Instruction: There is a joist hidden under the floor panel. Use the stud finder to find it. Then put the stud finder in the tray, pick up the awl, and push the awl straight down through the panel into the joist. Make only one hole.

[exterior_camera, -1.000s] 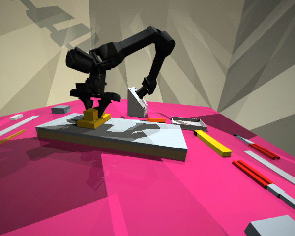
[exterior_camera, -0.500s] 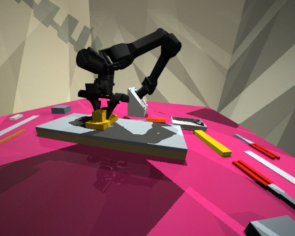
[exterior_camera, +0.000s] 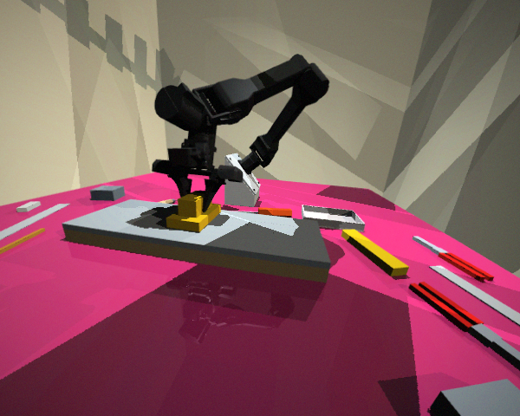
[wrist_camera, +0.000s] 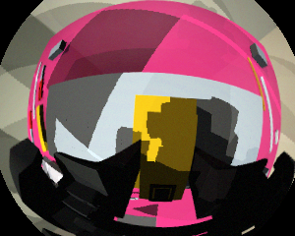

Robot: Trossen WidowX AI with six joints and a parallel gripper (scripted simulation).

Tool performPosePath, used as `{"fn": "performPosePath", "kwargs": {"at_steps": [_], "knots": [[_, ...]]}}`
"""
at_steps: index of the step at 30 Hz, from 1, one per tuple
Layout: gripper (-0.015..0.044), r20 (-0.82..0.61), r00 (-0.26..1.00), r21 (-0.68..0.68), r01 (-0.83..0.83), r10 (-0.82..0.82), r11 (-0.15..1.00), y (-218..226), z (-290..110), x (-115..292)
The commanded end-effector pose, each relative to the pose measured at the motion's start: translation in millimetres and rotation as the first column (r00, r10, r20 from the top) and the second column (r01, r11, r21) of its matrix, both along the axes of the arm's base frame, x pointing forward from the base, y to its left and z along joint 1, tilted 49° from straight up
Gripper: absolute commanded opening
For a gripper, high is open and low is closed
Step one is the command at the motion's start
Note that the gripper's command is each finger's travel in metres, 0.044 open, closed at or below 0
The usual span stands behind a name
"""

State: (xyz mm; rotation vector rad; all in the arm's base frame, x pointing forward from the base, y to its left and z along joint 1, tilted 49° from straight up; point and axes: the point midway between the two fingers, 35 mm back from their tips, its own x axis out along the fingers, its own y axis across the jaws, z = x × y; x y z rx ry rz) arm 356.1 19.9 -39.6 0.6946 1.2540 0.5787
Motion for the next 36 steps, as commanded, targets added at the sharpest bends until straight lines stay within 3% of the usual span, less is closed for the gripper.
{"fn": "performPosePath", "kwargs": {"at_steps": [1, 36], "knots": [[0.0000, 0.004, 1.000, 0.010, -0.003, 0.003, 1.000, 8.6, 8.7, 0.0], [0.0000, 0.003, 1.000, 0.013, -0.003, 0.003, 1.000, 63.0, 70.6, -1.8]]}}
